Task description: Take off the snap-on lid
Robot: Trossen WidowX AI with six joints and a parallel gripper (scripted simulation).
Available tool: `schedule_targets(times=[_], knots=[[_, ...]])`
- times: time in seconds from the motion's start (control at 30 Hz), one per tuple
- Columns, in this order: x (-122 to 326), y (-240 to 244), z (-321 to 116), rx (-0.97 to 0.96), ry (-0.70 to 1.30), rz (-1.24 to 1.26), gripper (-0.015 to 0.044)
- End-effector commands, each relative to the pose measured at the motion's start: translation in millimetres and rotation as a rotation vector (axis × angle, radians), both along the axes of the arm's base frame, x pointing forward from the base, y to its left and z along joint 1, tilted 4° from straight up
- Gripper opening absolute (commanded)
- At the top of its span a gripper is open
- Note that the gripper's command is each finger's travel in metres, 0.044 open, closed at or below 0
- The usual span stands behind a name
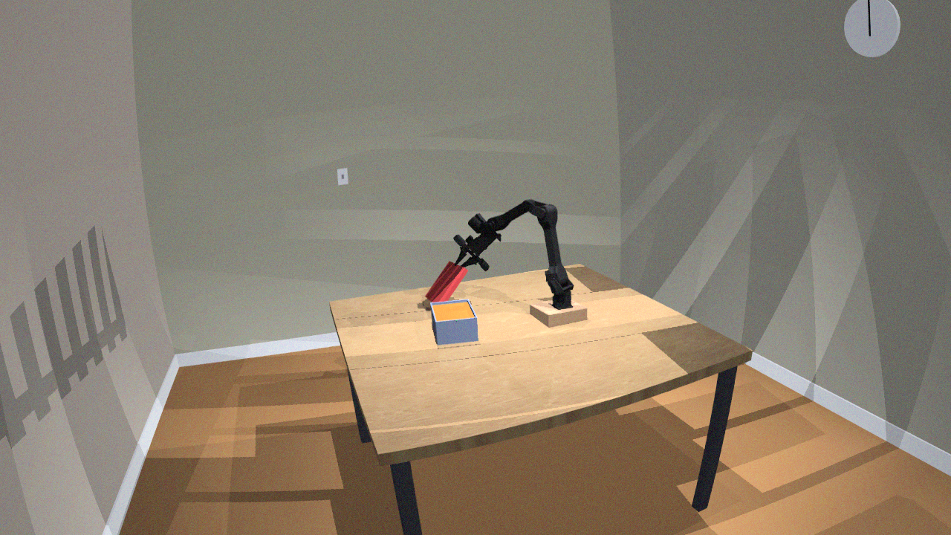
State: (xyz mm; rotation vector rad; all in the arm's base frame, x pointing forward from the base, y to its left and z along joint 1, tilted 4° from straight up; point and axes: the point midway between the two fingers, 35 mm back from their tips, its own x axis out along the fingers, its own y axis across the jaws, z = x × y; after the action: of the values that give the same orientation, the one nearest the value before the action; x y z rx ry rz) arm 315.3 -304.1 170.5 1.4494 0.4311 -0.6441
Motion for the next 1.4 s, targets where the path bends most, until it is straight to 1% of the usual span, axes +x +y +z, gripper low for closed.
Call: schedule_targets(times=[0.0, 1.37], knots=[[0, 1, -4, 0.002, -0.005, 0.008, 0.0000], [1, -2, -37, 0.002, -0.005, 0.008, 0.0000]])
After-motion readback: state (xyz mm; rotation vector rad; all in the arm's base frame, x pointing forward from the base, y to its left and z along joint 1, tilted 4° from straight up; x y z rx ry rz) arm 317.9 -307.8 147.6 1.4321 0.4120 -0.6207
